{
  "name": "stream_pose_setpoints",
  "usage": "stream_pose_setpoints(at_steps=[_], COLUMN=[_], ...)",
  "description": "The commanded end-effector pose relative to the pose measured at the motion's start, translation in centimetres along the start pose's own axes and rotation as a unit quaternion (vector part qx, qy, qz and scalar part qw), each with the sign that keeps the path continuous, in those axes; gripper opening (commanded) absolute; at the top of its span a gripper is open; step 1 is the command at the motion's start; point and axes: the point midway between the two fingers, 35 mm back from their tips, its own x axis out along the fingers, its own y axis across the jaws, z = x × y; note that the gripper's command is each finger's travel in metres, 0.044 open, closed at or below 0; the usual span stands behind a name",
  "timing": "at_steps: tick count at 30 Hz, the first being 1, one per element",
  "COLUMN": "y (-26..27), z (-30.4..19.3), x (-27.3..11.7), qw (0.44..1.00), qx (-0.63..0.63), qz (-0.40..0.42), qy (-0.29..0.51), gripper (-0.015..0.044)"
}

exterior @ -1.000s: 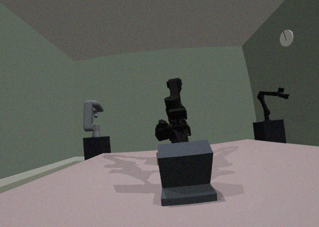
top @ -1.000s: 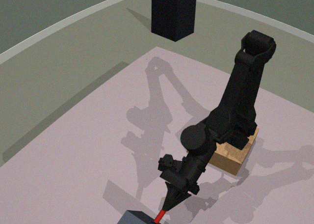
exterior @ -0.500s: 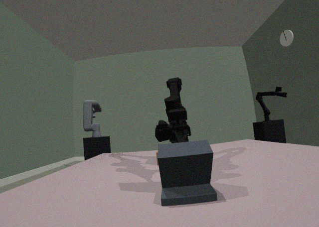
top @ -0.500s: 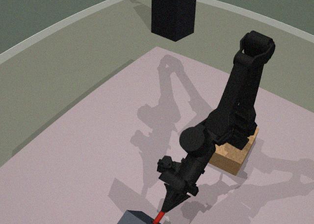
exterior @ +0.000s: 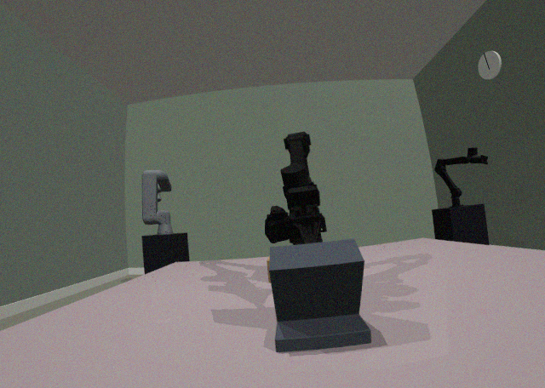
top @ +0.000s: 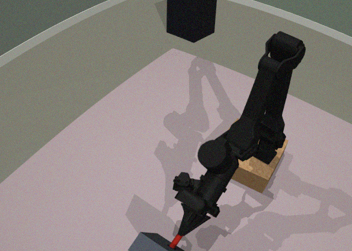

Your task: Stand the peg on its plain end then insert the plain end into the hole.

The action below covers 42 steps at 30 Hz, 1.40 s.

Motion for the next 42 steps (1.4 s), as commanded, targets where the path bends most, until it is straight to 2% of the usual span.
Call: stream_pose_setpoints(at_steps=[1,42], y=[0.2,0.1], z=[0.0,0.1], x=[0.2,1.7], qw=[1.0,1.0], qx=[0.0,0.0], qz=[0.004,0.004], qy=[0.0,0.0], gripper=[0.0,0.0])
